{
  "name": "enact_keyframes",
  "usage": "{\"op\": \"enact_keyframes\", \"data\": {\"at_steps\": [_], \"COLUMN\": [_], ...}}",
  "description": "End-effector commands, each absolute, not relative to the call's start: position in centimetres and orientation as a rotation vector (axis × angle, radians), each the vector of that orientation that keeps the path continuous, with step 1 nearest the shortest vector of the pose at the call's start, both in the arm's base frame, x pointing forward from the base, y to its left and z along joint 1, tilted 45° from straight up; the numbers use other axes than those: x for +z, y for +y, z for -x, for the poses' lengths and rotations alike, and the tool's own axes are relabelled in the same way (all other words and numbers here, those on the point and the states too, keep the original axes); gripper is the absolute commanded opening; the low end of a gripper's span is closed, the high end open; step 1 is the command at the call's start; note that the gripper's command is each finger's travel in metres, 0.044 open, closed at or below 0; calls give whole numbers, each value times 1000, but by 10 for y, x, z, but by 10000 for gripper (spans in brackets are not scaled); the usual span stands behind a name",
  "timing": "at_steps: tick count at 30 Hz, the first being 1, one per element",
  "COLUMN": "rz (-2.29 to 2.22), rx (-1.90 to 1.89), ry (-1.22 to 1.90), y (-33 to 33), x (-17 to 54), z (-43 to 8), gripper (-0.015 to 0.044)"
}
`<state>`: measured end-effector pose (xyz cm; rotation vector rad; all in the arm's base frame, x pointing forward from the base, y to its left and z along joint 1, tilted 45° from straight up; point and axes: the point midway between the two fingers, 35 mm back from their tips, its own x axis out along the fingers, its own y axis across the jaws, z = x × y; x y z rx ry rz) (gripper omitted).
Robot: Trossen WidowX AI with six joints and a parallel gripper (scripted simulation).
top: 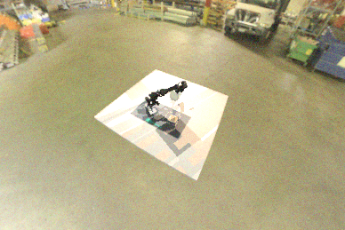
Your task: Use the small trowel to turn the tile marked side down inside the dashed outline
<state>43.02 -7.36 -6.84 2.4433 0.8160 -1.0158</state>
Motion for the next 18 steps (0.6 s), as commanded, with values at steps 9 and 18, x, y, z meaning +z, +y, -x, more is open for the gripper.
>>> {"op": "enact_keyframes", "data": {"at_steps": [9,18], "rz": [-2467,-2430], "rx": [-1387,-1676], "ry": [635,468], "y": [-96,-108], "x": [-94,-114], "z": [-446,-450], "gripper": [0,0]}}
